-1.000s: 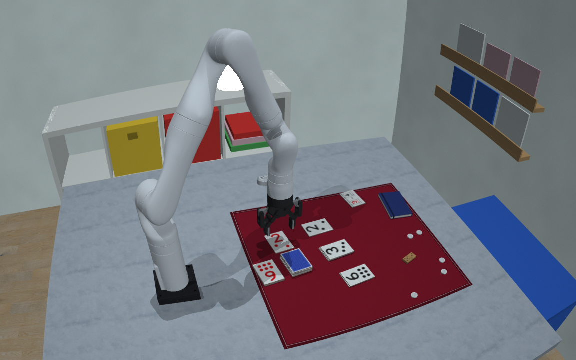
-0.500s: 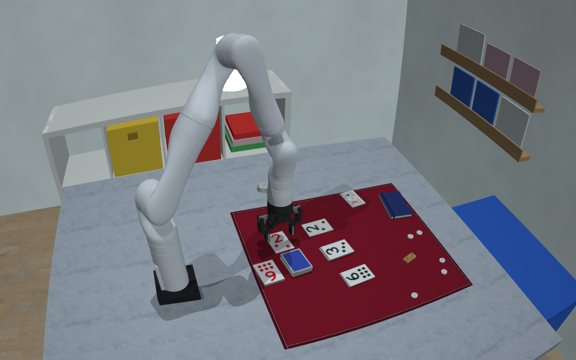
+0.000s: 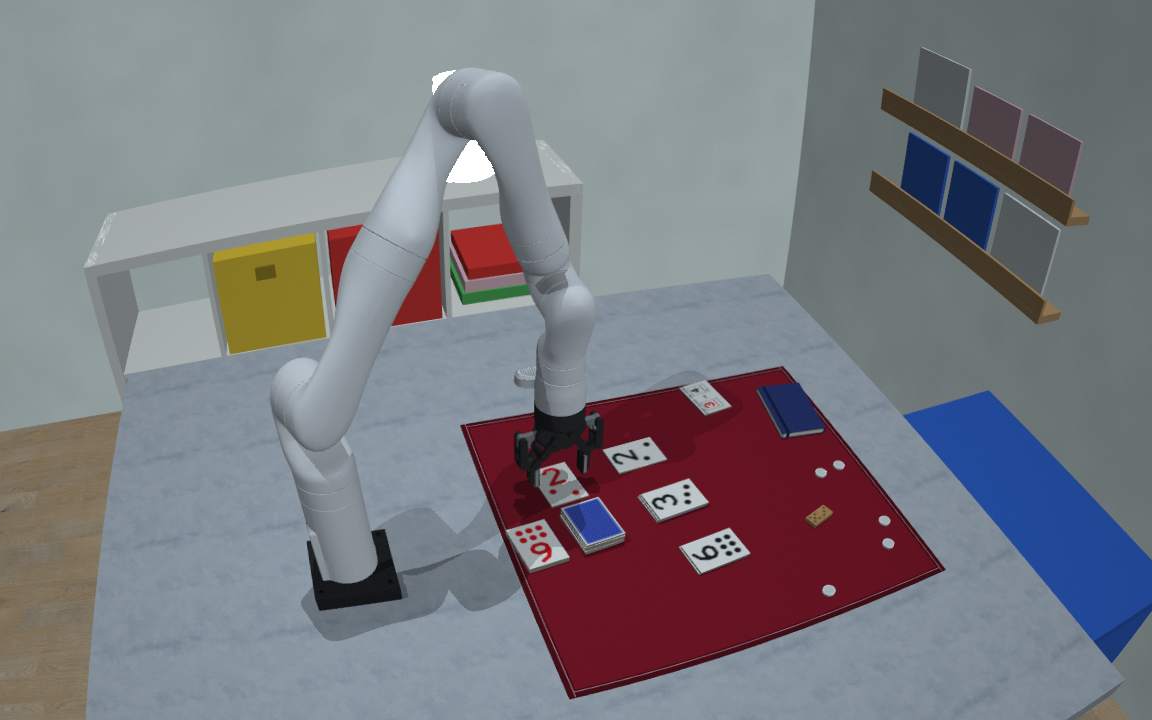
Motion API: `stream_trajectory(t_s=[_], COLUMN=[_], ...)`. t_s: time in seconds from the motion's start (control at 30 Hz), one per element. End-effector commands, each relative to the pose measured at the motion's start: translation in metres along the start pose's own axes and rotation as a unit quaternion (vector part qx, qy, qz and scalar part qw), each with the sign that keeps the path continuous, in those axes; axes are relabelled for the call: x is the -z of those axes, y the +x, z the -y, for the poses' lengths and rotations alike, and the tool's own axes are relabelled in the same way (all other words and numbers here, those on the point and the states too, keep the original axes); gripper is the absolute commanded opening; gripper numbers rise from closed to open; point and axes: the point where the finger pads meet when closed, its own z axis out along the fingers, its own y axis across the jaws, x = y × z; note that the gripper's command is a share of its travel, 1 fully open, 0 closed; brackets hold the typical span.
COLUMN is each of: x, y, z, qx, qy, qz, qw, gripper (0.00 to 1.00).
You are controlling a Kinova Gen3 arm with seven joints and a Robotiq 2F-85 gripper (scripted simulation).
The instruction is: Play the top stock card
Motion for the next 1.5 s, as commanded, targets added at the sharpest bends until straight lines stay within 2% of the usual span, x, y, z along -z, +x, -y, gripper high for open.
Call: stream_trajectory(t_s=[0.0,0.8,1.47], x=[0.0004,0.0001,-0.0086], y=[0.0000,0.0000,0.0001], z=[-0.0004,-0.0005,-0.0009], qx=[0.000,0.000,0.000], qy=[-0.001,-0.001,-0.001], qz=[0.000,0.000,0.000], qw=[1.000,1.000,1.000], gripper=[0.85,0.85,0.85])
